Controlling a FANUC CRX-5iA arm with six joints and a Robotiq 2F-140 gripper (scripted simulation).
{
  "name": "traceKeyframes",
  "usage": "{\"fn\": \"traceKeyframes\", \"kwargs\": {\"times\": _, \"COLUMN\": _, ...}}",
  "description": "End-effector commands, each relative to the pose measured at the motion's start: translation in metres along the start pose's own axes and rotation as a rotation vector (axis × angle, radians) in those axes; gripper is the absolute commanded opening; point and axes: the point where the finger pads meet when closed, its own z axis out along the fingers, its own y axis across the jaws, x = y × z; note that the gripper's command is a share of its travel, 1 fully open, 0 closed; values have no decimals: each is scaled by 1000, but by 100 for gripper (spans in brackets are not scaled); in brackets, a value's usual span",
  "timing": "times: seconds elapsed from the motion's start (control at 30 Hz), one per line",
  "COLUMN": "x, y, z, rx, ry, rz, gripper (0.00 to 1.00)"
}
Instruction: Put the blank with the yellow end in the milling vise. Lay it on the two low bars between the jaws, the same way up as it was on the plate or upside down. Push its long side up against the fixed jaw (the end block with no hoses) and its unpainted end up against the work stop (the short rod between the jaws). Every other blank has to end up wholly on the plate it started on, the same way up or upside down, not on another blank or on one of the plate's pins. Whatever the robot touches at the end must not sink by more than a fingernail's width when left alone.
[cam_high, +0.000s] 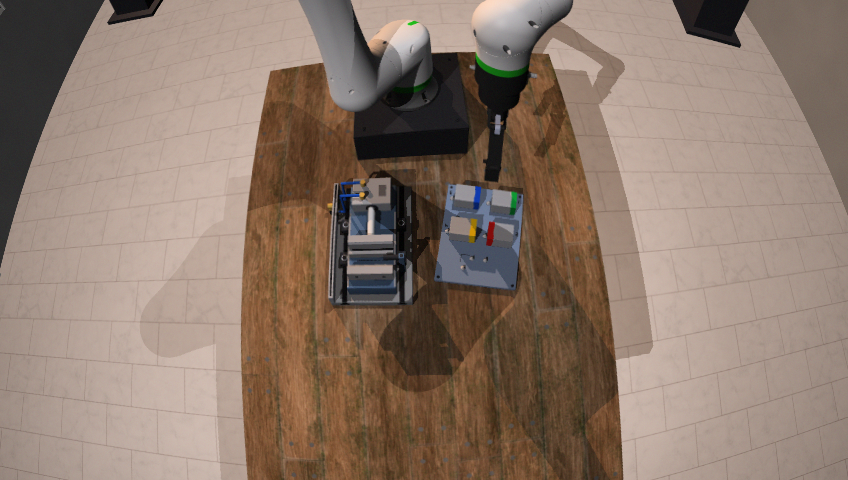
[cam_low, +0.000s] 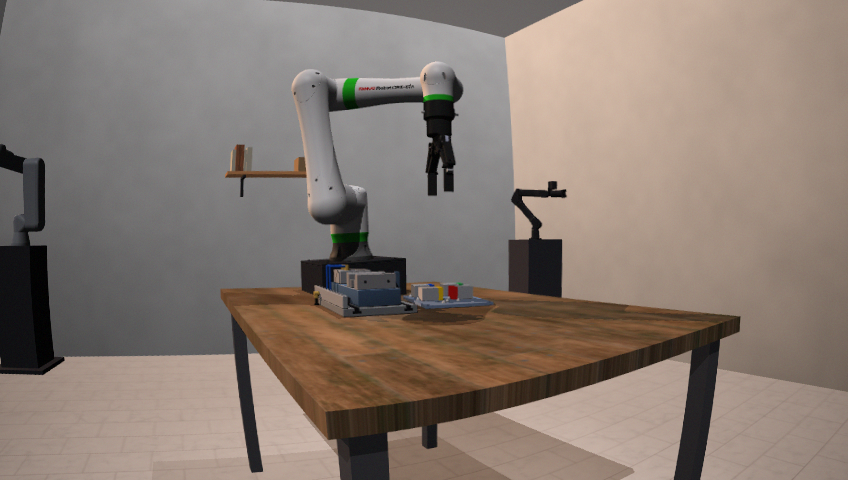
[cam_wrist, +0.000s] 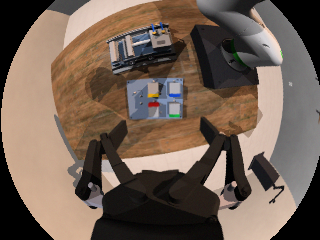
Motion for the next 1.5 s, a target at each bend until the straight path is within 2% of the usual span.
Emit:
{"fn": "traceKeyframes", "kwargs": {"times": 0.0, "x": 0, "y": 0, "z": -1, "rx": 1, "ry": -1, "rz": 2, "gripper": 100}}
{"fn": "traceKeyframes", "kwargs": {"times": 0.53, "x": 0, "y": 0, "z": -1, "rx": 2, "ry": 0, "rz": 30, "gripper": 100}}
{"fn": "traceKeyframes", "kwargs": {"times": 0.57, "x": 0, "y": 0, "z": -1, "rx": 2, "ry": 0, "rz": 29, "gripper": 54}}
{"fn": "traceKeyframes", "kwargs": {"times": 1.47, "x": 0, "y": 0, "z": -1, "rx": 2, "ry": 0, "rz": 29, "gripper": 54}}
